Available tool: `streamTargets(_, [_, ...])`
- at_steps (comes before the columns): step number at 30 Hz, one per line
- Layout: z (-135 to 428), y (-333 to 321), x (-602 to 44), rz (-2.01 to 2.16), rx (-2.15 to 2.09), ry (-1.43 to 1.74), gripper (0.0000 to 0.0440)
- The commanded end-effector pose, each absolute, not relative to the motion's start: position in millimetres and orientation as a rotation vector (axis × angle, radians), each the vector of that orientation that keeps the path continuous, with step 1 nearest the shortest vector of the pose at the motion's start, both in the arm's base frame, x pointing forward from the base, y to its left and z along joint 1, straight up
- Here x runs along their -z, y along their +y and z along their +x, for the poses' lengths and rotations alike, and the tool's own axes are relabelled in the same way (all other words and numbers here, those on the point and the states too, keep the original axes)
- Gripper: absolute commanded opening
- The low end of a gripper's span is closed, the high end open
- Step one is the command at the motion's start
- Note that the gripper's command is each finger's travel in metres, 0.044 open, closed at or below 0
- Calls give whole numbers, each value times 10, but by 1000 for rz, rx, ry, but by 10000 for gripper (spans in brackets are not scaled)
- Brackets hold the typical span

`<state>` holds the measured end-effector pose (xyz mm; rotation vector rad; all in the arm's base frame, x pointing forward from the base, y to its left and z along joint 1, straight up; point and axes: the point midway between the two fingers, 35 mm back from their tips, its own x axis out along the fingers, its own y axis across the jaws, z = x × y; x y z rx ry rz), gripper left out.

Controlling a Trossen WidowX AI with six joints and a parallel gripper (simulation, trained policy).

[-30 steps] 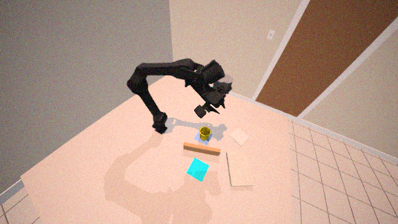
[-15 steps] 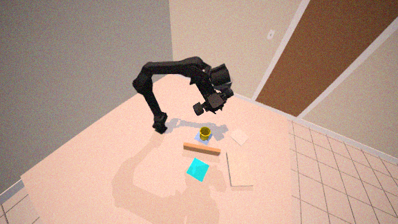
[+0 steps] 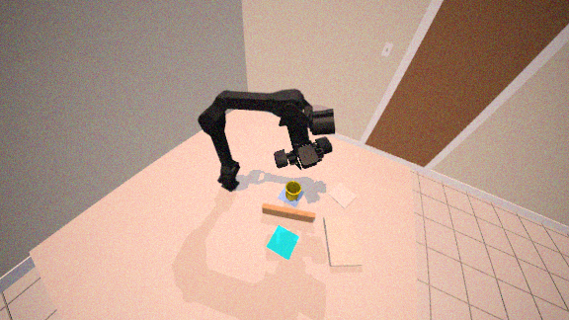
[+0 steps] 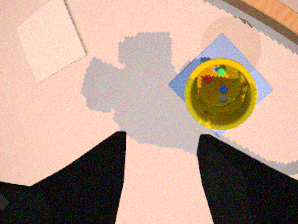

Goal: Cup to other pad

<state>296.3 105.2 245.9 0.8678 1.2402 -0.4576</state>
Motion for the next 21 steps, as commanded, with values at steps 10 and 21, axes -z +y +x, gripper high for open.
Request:
streamTargets(10, [2893, 931, -2130, 809, 640, 1355, 155])
streamTargets(21, [2817, 840, -1838, 747, 777, 1426, 169])
